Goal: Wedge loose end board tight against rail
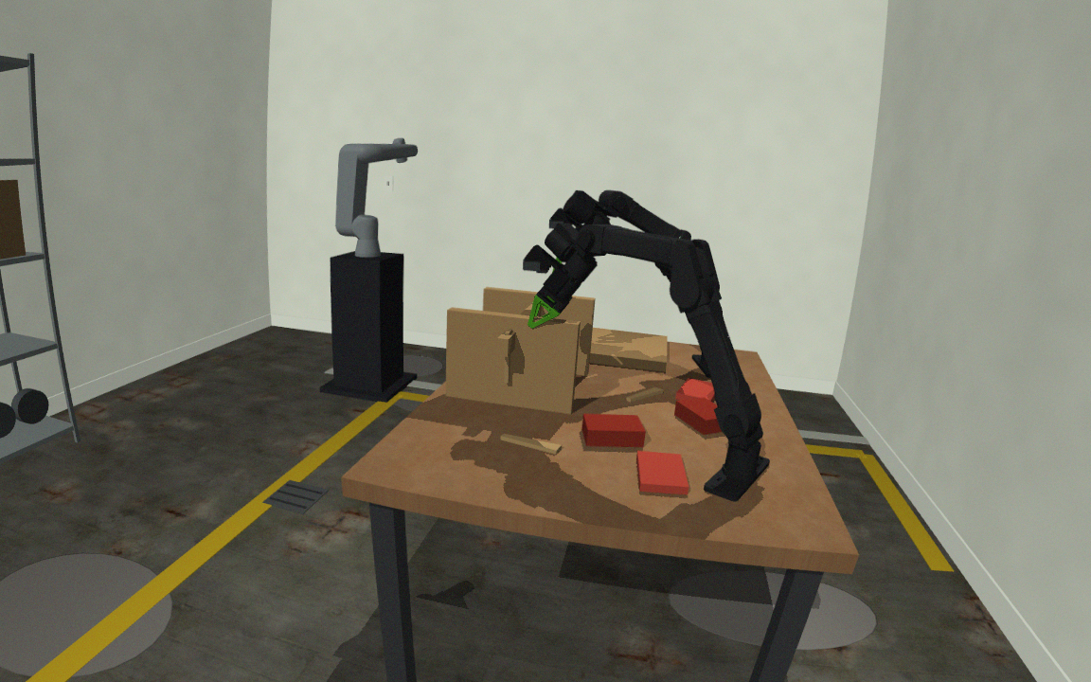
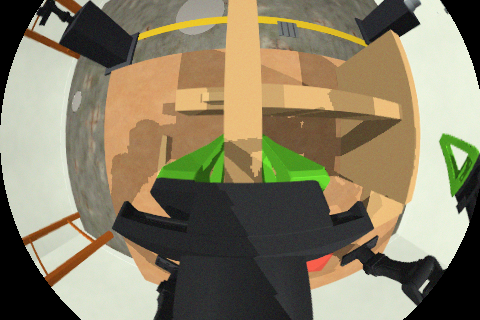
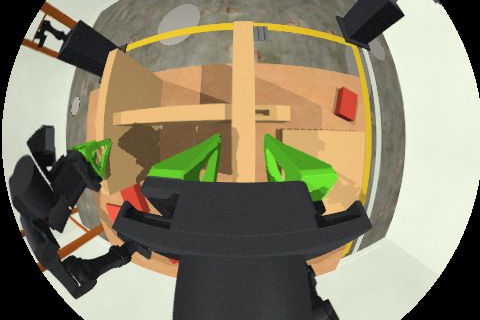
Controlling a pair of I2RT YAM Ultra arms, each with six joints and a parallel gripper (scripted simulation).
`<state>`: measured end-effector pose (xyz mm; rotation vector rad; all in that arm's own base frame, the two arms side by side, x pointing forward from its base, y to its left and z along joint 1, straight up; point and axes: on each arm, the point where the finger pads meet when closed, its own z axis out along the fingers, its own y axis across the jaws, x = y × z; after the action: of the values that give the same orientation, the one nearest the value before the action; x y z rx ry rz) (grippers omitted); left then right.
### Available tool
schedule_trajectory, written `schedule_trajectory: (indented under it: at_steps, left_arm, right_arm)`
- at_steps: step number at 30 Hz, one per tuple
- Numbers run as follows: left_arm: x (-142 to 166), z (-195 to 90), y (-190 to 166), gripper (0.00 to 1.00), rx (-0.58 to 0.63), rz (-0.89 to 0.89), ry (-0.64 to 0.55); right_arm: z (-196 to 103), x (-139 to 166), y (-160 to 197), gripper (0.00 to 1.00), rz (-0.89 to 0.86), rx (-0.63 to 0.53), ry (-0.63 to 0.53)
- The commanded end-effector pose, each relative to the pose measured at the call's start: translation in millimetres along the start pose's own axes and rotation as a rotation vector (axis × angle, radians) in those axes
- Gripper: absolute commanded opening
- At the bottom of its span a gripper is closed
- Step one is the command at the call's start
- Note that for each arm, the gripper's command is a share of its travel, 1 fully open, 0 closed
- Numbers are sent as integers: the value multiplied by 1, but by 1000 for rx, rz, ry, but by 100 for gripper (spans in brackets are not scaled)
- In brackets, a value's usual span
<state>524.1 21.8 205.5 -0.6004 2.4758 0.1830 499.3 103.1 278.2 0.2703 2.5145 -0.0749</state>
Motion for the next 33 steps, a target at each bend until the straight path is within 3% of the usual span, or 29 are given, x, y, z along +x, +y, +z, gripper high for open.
schedule_trajectory:
  at_steps: [1, 3, 4, 19, 20, 32, 33]
  left_arm:
    - [-33, -32, 2, 0, 36, -33, -113]
    - [-33, -32, 2, 0, 36, -33, -113]
    - [-33, -32, 2, 46, 36, -33, -113]
    - [-32, -30, 2, 46, 35, -32, -110]
    - [-15, -10, 4, 46, -3, -7, -31]
    - [-30, -36, 2, 46, 26, -23, -84]
    - [-19, -25, 7, 46, -13, -3, -13]
  right_arm:
    - [-4, -2, 0, 44, 2, 6, -8]
    - [-5, -3, 0, 44, 3, 4, -11]
    - [-5, -3, 0, 44, 4, 4, -12]
    - [-5, -4, 1, 44, 4, 3, -14]
    - [-5, -4, 1, 44, 4, 3, -14]
    - [-5, -4, 1, 44, 4, 3, -14]
    - [-5, -4, 1, 44, 4, 3, -14]
